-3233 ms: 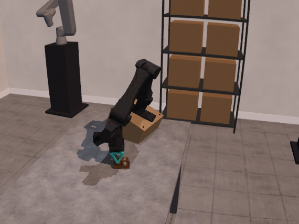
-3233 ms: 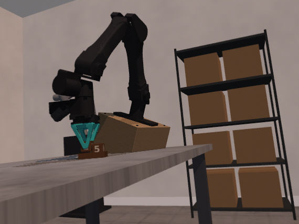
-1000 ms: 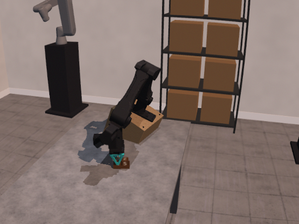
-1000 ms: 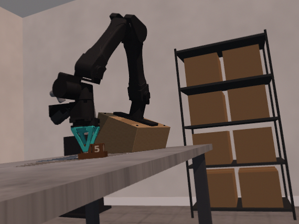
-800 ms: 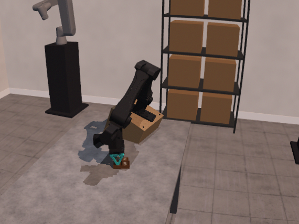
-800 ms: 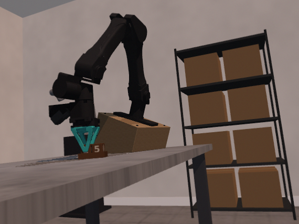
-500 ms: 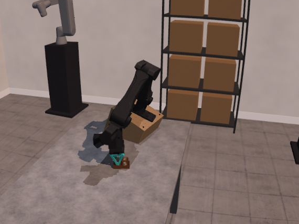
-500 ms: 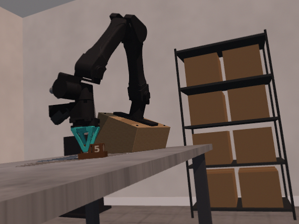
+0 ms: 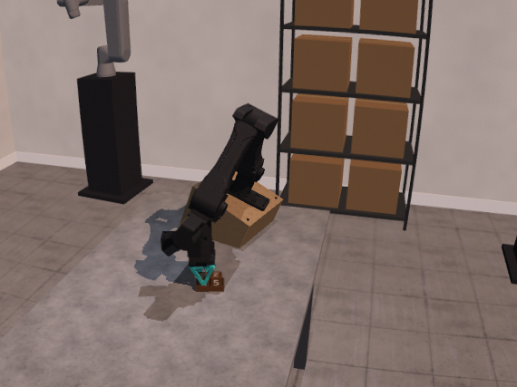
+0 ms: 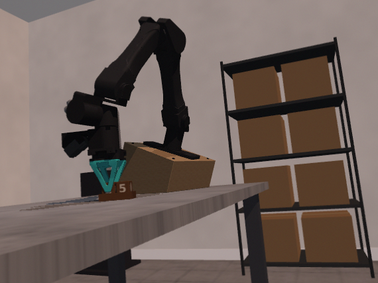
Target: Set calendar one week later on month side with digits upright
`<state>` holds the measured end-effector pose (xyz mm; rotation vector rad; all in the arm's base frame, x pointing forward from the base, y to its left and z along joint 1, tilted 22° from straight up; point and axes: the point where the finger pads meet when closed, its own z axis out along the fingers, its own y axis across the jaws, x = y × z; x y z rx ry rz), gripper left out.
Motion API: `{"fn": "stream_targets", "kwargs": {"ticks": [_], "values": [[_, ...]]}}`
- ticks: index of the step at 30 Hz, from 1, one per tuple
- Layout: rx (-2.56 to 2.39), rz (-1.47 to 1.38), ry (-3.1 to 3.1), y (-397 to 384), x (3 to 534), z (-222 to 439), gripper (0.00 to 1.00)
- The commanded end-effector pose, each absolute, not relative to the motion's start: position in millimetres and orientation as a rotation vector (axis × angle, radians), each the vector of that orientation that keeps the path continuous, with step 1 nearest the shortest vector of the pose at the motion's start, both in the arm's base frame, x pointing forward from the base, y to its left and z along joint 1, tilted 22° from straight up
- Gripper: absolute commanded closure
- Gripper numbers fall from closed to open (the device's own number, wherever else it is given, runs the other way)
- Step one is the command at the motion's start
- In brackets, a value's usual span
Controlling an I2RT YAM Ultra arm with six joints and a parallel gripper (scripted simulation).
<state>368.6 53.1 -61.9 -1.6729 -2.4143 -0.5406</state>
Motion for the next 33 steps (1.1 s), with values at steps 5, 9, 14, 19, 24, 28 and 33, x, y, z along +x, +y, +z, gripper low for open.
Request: {"fn": "stream_targets", "kwargs": {"ticks": [5,9,14,19,24,28,33], "values": [[-1.683,-0.545,-2.426,50.6,371.9,-59.4,0.73],[-1.683,-0.545,-2.426,50.6,371.9,-59.4,0.73],[-1.683,-0.545,-2.426,50.6,371.9,-59.4,0.73],[-1.683,-0.545,-2.426,50.6,371.9,-59.4,0.69],[-1.683,-0.545,-2.426,50.6,371.9,-59.4,0.61],[-1.683,-0.545,-2.426,50.6,371.9,-59.4,0.57],[-1.683,-0.545,-2.426,50.6,371.9,-59.4,0.53]]}}
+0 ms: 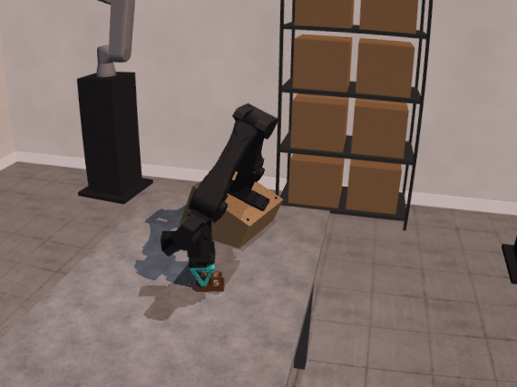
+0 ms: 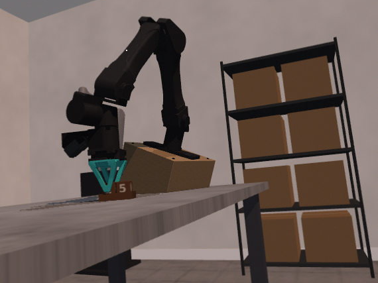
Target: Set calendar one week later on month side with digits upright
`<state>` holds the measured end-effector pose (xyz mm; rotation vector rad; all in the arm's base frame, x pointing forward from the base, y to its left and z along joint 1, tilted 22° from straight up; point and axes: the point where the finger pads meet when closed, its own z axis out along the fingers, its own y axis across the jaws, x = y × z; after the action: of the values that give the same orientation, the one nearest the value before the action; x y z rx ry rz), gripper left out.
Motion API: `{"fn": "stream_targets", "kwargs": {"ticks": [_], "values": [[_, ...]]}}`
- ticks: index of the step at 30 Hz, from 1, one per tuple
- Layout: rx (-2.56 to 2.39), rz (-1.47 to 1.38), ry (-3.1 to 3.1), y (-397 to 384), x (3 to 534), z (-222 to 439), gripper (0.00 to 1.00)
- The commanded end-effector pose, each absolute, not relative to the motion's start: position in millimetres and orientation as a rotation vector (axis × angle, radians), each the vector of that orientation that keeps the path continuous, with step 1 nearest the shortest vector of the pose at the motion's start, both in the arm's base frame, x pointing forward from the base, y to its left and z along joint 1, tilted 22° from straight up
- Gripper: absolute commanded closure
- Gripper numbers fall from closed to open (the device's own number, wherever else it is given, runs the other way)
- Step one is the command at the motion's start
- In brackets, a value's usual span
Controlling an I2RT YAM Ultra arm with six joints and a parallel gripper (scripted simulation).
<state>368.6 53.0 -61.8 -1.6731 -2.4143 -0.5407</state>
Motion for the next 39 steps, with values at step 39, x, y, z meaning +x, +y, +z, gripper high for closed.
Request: {"fn": "stream_targets", "kwargs": {"ticks": [39], "values": [[-1.683,-0.544,-2.427,17,364,24,0.53]]}}
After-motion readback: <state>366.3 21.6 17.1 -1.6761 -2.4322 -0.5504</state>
